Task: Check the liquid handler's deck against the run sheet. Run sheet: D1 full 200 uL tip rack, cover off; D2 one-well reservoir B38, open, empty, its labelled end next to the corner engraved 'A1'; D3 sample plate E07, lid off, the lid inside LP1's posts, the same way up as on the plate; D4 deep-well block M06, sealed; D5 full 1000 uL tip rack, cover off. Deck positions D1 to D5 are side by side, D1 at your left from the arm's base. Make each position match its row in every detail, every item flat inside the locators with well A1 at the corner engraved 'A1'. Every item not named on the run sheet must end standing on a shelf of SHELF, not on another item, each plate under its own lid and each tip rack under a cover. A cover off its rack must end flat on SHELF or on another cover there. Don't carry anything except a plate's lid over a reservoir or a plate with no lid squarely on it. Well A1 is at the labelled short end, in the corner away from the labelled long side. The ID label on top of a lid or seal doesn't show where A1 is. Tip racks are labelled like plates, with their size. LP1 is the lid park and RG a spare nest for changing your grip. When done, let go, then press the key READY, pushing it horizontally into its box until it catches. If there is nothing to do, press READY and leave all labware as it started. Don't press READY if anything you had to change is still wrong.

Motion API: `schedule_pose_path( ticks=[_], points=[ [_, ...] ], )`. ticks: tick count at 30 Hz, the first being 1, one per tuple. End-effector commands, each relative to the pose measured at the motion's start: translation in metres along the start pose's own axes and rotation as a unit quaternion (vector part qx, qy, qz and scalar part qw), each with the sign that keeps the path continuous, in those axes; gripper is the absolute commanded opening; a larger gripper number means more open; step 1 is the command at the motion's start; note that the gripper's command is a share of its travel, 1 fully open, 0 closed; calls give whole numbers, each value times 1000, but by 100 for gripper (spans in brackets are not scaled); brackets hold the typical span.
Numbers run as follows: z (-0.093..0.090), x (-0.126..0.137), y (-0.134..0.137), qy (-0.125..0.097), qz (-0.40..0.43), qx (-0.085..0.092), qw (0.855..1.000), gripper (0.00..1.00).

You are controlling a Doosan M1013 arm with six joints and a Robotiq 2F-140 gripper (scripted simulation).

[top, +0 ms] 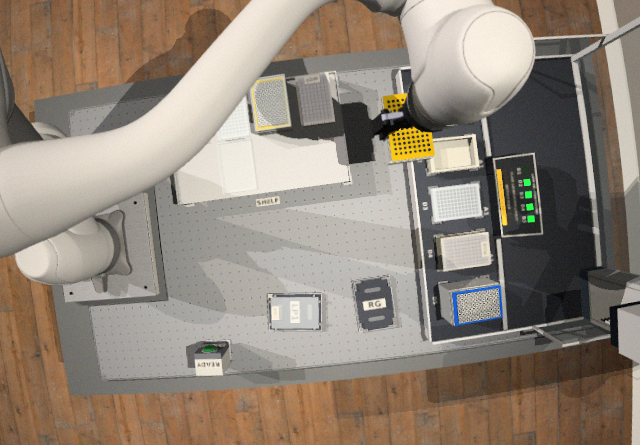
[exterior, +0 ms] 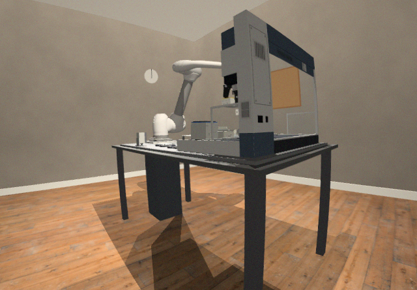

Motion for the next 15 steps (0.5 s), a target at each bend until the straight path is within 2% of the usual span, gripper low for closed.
schedule_pose_path(
  ticks=[1,4,15],
  points=[
    [1,12,1,0,0,1,1000,10],
    [1,17,2,0,0,1,1000,10],
    [1,71,8,0,0,1,1000,10]
  ],
)
Point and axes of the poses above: the point where the finger pads meet when closed, its own z axis back along the fingers, its own y axis across the jaws, x = y × z, the point moved 8 cm from there along z, back along the fingers, and after that the axes turned 8 degrees about -z, right-handed, at the moved point
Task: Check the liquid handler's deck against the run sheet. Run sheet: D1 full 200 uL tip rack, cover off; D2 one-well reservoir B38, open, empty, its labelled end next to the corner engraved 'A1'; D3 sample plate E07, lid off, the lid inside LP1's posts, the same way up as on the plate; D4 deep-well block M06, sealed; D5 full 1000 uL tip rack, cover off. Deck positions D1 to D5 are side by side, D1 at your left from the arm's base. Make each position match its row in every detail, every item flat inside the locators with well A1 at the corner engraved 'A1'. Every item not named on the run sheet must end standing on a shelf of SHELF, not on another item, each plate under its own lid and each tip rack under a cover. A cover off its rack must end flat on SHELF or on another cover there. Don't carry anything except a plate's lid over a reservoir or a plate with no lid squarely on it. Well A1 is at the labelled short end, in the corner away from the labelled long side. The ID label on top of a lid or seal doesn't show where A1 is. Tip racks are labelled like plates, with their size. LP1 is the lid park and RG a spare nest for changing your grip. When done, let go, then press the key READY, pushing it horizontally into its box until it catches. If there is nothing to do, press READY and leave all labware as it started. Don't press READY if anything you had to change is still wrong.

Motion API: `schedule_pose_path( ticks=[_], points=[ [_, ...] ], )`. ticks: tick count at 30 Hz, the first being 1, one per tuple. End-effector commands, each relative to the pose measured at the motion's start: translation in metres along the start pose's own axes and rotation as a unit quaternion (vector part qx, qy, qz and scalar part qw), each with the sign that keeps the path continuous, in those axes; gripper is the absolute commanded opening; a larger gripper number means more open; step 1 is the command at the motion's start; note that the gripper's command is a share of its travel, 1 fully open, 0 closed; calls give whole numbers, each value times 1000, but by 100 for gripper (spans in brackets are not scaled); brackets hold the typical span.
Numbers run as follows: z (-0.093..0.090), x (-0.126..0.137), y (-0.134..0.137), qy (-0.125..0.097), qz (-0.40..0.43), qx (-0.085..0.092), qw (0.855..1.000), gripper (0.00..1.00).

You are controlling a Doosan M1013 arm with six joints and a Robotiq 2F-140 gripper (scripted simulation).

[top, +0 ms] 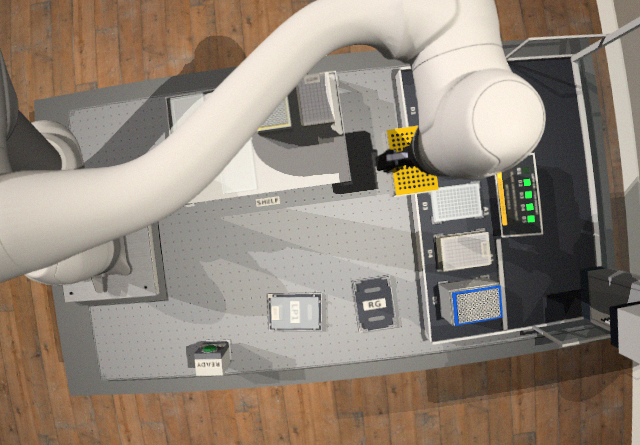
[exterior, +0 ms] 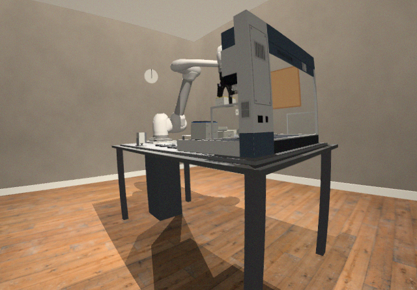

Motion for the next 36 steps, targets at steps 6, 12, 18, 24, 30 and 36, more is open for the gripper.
schedule_pose_path(
  ticks=[6,12,18,24,30,36],
  points=[
    [1,19,2,0,-1,1,1000,10],
    [1,49,6,0,-1,1,1000,10],
    [1,79,9,0,-1,1,1000,10],
    [1,95,11,0,-1,1,1000,10],
    [1,99,-19,0,-1,1,1000,10],
    [1,102,-49,0,-1,1,1000,10]
  ],
)
Point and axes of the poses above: the point where the finger pads meet when closed, its own z axis back along the fingers, its own y axis across the jaws, x = y × z, the point moved 8 cm from there along z, back along the fingers, and after that the axes turned 8 degrees about -z, right-handed, at the moved point
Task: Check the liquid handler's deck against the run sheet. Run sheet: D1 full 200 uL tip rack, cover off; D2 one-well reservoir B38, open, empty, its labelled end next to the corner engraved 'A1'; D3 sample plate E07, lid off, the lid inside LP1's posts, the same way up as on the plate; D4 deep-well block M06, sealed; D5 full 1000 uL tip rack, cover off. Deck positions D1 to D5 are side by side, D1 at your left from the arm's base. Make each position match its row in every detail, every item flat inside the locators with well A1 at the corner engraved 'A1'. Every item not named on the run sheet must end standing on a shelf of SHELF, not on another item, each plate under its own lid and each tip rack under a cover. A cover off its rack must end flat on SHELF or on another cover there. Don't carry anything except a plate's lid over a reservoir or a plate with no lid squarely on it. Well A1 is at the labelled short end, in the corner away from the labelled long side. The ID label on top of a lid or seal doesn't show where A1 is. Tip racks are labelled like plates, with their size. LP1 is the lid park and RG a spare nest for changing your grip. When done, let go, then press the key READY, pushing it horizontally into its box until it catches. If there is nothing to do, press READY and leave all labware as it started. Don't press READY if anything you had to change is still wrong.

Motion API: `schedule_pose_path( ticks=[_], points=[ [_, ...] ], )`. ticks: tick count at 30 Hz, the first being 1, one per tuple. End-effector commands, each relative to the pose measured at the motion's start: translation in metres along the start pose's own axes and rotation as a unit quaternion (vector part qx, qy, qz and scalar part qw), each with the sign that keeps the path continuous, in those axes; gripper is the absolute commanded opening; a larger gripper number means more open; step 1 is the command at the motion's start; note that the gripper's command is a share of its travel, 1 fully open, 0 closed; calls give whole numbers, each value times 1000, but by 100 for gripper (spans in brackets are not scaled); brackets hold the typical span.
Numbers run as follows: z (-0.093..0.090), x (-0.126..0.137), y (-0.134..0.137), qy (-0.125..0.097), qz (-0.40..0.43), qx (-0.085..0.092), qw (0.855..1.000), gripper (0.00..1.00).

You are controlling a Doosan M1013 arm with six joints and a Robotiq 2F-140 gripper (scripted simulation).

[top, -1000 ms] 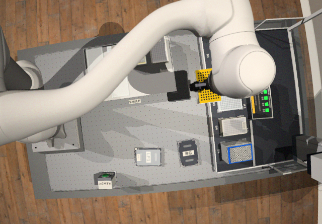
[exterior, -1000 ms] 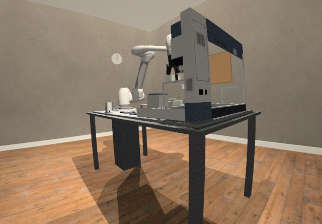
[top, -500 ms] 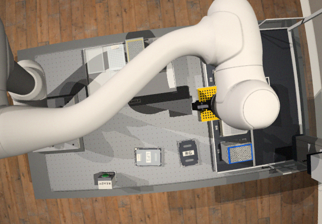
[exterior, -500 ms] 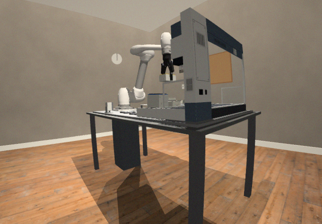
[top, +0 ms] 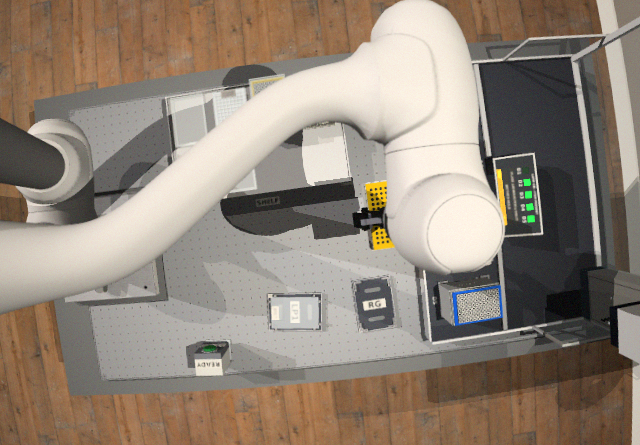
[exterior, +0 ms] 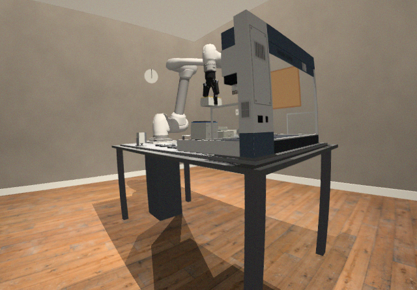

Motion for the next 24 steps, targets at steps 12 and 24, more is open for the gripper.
schedule_pose_path(
  ticks=[12,24],
  points=[
    [1,7,-58,0,0,1,1000,10],
    [1,12,-108,0,0,1,1000,10]
  ],
)
Point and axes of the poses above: the point where the finger pads meet when closed, its own z axis back along the fingers, its own y axis across the jaws, x = y × z, the point moved 8 cm from there along z, back along the fingers, and after that the axes turned 8 degrees about -z, right-handed, at the moved point
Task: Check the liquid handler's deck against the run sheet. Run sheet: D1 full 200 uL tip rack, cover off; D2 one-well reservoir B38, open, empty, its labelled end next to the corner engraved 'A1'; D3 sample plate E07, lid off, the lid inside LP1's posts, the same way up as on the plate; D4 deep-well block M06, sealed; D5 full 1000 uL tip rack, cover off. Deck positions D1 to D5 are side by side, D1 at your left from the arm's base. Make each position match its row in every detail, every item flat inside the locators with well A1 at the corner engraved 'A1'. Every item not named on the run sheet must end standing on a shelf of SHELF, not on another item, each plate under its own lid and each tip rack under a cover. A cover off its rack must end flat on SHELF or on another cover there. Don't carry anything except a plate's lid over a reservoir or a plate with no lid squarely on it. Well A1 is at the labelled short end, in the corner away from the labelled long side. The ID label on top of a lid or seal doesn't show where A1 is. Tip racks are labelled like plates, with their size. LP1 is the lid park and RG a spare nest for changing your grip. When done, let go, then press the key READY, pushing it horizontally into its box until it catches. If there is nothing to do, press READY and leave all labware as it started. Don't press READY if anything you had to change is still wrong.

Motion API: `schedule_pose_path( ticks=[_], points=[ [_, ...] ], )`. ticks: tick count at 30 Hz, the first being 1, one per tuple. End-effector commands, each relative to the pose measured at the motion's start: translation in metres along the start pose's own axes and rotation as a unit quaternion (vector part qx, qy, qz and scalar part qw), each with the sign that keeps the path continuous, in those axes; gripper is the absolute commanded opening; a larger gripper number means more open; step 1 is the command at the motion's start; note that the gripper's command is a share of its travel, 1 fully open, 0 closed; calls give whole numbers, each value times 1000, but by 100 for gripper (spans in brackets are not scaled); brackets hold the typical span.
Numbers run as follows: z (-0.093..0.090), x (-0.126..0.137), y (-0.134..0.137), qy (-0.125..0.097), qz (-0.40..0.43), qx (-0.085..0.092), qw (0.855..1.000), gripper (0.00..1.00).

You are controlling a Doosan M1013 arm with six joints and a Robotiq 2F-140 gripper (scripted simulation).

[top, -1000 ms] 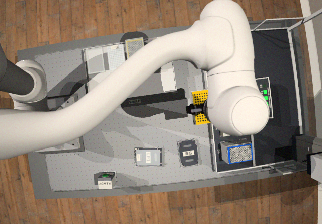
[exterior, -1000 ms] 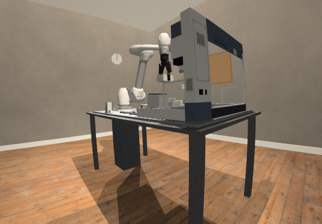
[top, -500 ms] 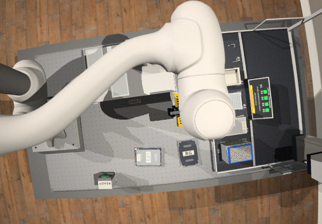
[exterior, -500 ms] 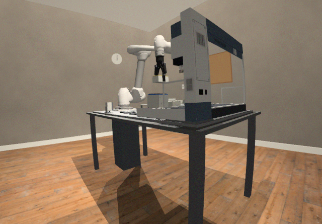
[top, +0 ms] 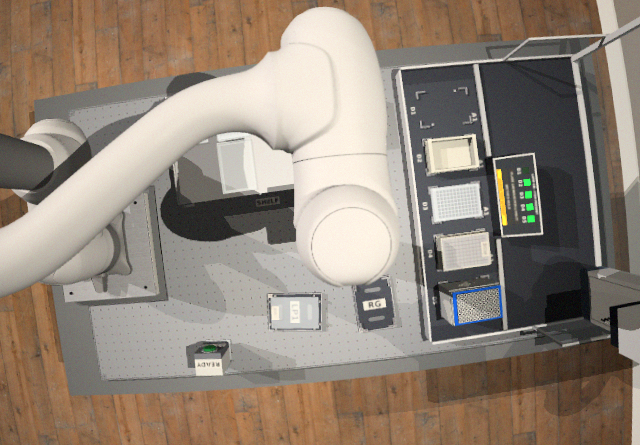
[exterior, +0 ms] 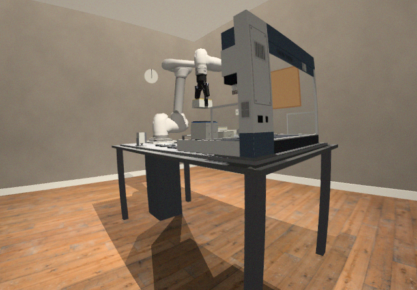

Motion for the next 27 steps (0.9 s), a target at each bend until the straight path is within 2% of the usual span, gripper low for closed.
schedule_pose_path(
  ticks=[1,27],
  points=[
    [1,1,-13,0,0,1,1000,10],
    [1,15,-132,0,0,1,1000,10]
  ],
)
Point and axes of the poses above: the point where the finger pads meet when closed, its own z axis back along the fingers, its own y axis across the jaws, x = y × z, the point moved 8 cm from there along z, back along the fingers, and after that the axes turned 8 degrees about -z, right-handed, at the moved point
